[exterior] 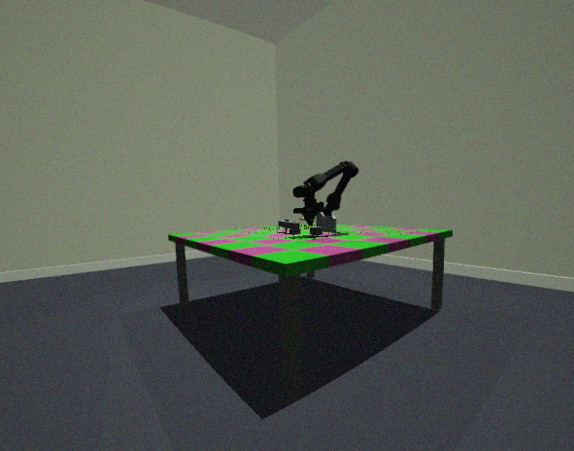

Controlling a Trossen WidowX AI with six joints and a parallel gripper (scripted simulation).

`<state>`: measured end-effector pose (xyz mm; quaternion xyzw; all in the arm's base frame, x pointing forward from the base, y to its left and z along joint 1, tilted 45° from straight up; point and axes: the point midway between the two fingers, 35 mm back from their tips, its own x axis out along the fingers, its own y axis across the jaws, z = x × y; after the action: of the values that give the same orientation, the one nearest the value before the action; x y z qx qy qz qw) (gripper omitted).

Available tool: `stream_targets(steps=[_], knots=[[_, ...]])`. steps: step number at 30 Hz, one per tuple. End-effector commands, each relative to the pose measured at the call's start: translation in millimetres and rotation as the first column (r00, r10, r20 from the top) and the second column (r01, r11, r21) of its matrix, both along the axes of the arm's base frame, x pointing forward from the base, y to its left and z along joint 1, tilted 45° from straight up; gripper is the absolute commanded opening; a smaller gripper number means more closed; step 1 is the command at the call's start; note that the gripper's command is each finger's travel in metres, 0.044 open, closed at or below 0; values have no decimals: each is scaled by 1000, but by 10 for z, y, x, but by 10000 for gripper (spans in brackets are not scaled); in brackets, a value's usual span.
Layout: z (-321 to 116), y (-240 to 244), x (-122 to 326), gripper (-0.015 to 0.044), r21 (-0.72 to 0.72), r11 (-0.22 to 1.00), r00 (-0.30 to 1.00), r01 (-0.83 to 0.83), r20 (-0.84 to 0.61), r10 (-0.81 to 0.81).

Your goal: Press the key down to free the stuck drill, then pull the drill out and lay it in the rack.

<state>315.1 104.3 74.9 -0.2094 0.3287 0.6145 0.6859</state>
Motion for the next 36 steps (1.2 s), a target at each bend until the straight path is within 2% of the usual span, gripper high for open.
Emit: stream_targets(steps=[1,36], knots=[[19,-8,4,0,2,1000,1000,0,7,0],[176,182,-584,0,3,1000,1000,0,4,0]])
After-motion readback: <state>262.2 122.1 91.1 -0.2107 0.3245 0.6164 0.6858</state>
